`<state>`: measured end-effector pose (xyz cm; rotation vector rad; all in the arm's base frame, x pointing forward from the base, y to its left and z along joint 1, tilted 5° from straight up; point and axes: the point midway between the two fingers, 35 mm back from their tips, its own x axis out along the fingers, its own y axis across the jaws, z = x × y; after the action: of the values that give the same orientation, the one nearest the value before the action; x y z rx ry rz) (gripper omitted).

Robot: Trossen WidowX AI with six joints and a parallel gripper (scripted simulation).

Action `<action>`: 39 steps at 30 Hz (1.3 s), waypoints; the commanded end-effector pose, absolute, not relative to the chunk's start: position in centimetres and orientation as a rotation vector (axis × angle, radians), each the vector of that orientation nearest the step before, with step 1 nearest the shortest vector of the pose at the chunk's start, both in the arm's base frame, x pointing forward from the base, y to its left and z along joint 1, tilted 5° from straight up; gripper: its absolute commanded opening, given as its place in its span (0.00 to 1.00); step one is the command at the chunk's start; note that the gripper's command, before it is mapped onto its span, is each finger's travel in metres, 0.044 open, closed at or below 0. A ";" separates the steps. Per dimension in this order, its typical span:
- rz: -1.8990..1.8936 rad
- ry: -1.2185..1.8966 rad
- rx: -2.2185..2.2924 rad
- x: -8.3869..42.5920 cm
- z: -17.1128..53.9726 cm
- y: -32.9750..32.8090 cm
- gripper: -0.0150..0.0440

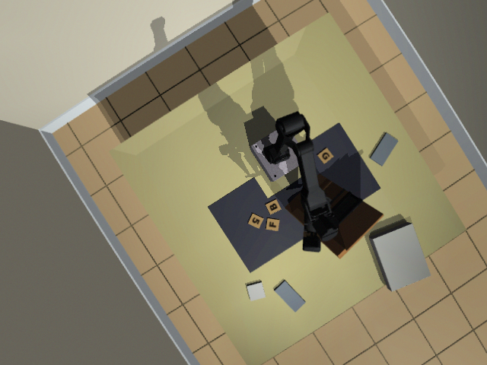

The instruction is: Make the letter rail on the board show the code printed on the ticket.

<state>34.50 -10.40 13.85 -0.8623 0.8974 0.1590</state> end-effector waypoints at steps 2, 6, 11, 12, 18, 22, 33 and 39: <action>0.095 0.838 -0.802 35.5 16.1 -8.8 0.25; 0.071 0.811 -0.751 36.0 16.8 -7.3 0.25; 0.065 0.794 -0.688 36.4 16.9 -4.8 0.25; 0.064 0.792 -0.675 36.5 16.9 -4.3 0.25; 0.061 0.781 -0.601 36.5 16.8 -1.4 0.25; 0.094 0.732 -0.590 36.8 17.7 1.0 0.25; 0.119 0.698 -0.485 36.5 17.7 5.9 0.25; 0.132 0.684 -0.404 36.0 17.5 9.2 0.25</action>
<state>36.25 7.48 17.71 -0.4464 0.6898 0.1279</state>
